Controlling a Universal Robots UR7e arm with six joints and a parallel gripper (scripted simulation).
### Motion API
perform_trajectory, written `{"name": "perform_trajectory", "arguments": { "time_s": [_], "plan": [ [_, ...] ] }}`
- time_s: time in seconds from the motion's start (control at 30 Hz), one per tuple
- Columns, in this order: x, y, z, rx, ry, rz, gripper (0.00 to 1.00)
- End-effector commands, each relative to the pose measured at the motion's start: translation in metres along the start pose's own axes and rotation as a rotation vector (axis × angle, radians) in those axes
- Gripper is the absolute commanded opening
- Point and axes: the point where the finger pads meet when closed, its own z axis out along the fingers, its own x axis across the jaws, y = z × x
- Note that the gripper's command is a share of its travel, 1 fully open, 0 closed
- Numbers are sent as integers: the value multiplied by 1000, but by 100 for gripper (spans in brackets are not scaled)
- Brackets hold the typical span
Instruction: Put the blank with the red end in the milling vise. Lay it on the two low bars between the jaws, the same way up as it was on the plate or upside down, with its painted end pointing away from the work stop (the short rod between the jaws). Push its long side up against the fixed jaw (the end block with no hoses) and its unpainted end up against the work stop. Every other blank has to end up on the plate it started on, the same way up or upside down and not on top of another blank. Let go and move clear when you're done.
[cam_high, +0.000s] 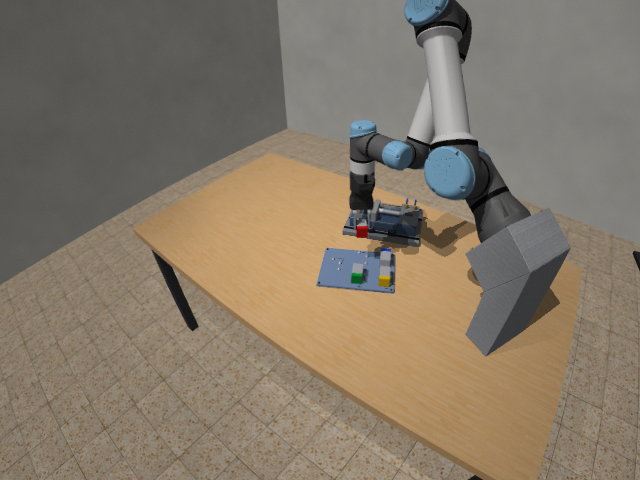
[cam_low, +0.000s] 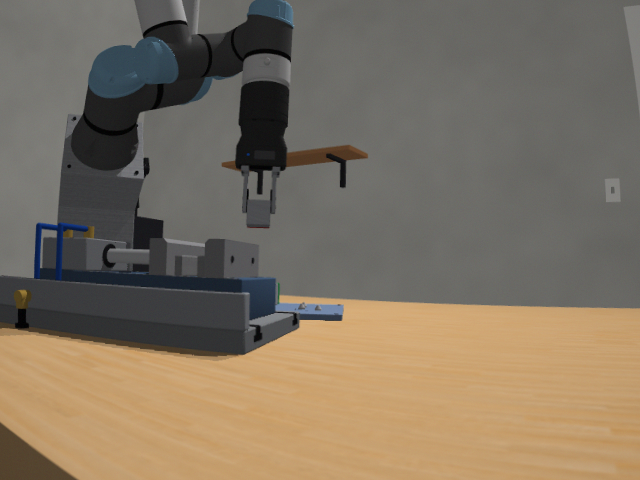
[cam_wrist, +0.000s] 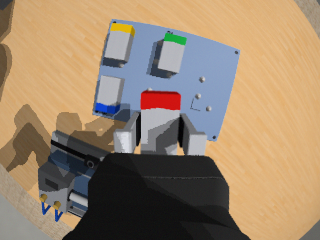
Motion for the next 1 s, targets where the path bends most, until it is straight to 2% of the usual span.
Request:
{"name": "perform_trajectory", "arguments": {
  "time_s": [0.0, 0.17, 0.33, 0.73, 0.9, 0.97],
  "plan": [
    [0, 0, 0, -1, 3, -42, 0],
    [0, 0, 0, -1, 3, -42, 0],
    [0, 0, 0, -1, 3, -263, 0],
    [0, 0, 0, -1, 3, -263, 0],
    [0, 0, 0, -2, 2, -484, 0],
    [0, 0, 0, -2, 2, -484, 0]
  ]
}}
